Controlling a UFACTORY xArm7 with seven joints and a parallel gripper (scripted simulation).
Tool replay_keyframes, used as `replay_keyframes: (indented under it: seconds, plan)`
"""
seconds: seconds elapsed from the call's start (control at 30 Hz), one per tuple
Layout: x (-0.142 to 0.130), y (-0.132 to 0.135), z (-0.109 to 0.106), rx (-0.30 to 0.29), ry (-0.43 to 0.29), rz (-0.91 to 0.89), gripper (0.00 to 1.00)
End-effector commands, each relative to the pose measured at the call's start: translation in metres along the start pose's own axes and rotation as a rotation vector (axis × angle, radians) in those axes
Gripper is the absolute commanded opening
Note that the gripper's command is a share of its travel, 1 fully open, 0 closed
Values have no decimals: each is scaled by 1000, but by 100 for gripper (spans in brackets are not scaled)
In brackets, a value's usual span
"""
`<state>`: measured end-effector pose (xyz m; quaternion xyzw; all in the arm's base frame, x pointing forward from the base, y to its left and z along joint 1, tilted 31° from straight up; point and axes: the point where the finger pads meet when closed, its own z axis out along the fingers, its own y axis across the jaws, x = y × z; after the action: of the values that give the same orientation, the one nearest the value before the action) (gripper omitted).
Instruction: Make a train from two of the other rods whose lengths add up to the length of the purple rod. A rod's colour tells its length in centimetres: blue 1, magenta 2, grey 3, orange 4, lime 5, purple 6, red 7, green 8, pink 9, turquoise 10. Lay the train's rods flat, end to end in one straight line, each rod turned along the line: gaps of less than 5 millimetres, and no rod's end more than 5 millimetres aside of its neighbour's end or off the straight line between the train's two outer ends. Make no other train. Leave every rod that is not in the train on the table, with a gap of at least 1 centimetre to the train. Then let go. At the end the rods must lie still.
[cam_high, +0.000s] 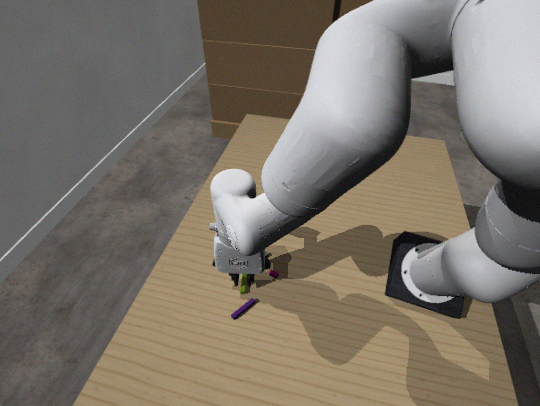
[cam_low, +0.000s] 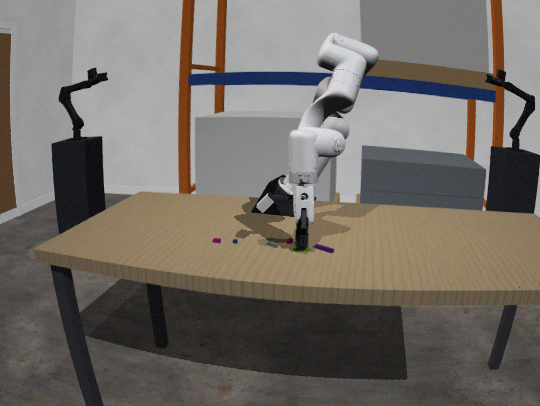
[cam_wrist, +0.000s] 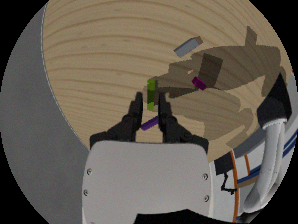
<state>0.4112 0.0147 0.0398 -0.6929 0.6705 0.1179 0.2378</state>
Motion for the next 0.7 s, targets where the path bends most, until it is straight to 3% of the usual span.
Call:
replay_keyframes:
  seconds: [0.0, 0.67]
  plan:
    - [1, -1, -1, 3, 2, 1, 24]
    - [1, -1, 4, 3, 2, 1, 24]
